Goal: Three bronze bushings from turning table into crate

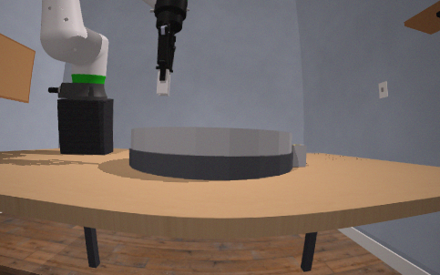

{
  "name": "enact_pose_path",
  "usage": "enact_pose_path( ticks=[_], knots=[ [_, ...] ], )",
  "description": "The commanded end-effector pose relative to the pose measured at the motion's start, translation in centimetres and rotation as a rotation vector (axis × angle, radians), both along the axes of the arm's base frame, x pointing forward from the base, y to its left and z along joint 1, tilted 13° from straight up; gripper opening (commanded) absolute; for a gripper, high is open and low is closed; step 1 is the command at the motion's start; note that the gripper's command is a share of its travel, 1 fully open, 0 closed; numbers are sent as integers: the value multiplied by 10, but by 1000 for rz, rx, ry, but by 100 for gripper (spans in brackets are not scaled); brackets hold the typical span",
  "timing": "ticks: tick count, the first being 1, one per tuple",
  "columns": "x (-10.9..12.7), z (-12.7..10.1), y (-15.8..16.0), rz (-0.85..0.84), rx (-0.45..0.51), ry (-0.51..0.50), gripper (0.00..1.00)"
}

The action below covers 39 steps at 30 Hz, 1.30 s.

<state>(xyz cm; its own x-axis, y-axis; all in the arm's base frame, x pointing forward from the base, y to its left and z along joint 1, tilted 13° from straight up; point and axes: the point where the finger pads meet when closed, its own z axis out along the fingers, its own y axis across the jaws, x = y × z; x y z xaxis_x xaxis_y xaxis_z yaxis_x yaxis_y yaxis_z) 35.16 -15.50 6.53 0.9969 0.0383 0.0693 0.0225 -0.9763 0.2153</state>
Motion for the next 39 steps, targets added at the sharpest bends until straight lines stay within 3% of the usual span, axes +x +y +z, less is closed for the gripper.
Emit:
enact_pose_path(
  ticks=[1,17,39],
  knots=[
    [0,0,0,0,0,0,9],
    [3,-5,-4,-16,-4,70,7],
    [21,-44,-32,-126,-21,557,7]
  ],
)
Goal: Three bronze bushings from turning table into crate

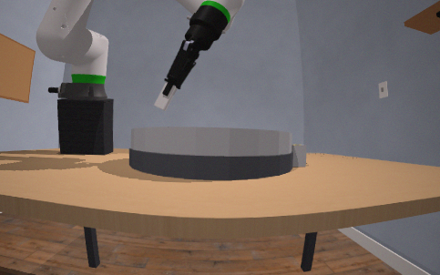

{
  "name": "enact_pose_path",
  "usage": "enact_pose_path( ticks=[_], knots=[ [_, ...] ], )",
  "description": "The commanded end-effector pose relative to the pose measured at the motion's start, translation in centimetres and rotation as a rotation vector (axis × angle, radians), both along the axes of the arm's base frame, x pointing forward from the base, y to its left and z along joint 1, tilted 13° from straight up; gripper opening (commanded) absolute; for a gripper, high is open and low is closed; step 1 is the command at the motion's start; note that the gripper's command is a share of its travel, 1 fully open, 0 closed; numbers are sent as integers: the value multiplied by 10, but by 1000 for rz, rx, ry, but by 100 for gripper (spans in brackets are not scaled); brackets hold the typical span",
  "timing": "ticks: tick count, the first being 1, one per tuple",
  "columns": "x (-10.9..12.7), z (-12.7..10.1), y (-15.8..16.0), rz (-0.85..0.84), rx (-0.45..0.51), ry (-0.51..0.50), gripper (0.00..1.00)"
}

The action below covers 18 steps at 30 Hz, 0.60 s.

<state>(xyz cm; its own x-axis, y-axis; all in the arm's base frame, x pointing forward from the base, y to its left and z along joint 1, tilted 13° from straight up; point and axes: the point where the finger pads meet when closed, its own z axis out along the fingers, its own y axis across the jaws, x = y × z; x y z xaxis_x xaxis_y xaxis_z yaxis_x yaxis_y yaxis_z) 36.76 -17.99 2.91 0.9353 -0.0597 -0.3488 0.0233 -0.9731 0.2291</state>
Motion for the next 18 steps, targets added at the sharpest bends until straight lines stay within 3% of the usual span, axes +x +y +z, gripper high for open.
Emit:
enact_pose_path(
  ticks=[1,8,18],
  knots=[
    [6,-10,-8,-36,2,151,7],
    [9,-17,-13,-57,-1,242,7],
    [9,-18,-14,-60,-2,253,7]
  ],
)
